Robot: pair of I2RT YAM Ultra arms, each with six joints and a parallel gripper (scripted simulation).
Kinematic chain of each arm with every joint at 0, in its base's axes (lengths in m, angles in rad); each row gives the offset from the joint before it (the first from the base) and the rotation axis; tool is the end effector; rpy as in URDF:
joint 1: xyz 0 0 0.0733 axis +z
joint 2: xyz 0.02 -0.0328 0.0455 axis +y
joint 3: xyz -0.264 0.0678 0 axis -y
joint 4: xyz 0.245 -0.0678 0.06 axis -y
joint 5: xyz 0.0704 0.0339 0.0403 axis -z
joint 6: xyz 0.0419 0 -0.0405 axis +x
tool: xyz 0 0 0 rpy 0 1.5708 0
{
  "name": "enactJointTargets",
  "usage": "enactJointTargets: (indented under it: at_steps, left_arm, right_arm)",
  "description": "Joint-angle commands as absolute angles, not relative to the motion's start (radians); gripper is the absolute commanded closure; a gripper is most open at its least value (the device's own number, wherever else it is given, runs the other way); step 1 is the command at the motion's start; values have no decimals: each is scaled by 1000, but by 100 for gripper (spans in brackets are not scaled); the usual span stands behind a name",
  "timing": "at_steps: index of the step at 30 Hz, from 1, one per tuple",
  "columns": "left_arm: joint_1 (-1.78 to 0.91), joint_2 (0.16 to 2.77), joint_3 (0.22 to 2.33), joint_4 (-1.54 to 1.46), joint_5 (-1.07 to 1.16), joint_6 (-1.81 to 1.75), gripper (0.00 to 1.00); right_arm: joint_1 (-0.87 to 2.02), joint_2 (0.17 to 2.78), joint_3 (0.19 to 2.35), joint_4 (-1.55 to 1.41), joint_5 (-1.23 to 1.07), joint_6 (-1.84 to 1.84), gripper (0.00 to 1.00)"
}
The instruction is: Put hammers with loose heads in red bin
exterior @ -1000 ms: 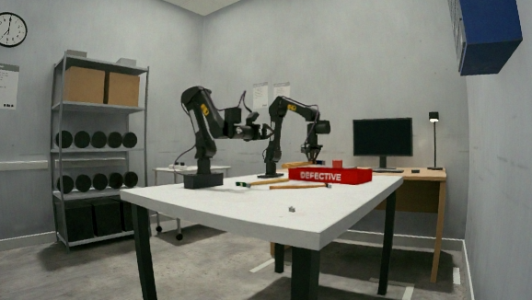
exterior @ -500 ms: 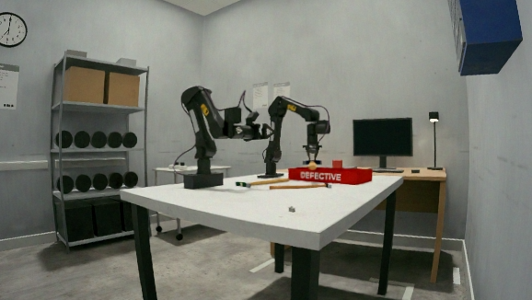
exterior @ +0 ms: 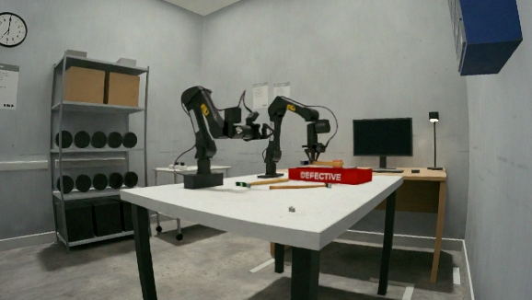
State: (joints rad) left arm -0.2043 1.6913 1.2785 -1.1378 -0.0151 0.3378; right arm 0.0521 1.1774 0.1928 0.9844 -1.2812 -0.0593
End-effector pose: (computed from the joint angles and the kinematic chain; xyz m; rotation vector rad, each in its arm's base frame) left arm 0.2964 -0.0596 0.2253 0.8358 3.0084 0.0256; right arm 0.1843 0.0509 0.1915 -1.0652 1.2744 0.9880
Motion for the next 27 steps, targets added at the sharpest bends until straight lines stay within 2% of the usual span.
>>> enactJointTargets:
  at_steps: [1, 14, 27]
  left_arm:
    - [-213, 1637, 1273, -1105, -23, 122, 85]
    - [-160, 1663, 1222, -1139, 2, 23, 85]
    - [-42, 1557, 1140, -1167, -3, 164, 85]
  right_arm:
    - [42, 1190, 180, 990, -1293, -50, 0]
    - [42, 1190, 180, 990, -1293, -50, 0]
    - [42, 1190, 180, 990, -1293, -50, 0]
